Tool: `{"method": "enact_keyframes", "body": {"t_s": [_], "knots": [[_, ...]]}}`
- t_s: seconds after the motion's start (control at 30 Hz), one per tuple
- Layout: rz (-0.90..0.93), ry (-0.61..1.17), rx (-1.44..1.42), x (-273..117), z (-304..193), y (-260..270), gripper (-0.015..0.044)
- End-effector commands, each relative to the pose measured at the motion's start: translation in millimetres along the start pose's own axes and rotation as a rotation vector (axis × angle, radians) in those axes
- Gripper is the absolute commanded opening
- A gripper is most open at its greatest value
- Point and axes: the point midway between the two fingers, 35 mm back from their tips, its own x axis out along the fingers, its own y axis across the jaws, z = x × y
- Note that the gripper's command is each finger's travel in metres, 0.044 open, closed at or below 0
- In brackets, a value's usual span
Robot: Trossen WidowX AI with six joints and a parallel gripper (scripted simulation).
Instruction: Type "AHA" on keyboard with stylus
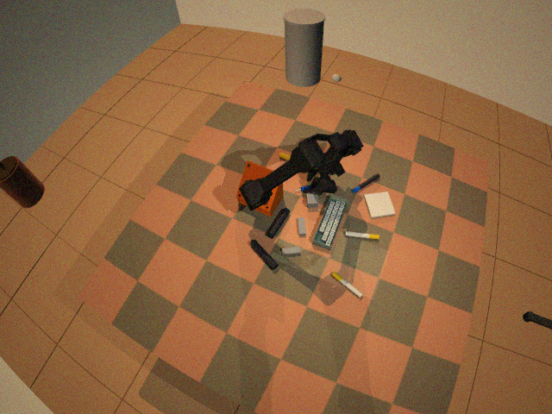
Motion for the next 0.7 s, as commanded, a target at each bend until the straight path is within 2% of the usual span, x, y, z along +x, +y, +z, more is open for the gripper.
{"method": "enact_keyframes", "body": {"t_s": [0.0,0.67], "knots": [[-0.007,0.002,-0.008,4,2,0,0.015],[-0.007,0.003,-0.008,15,8,0,0.015]]}}
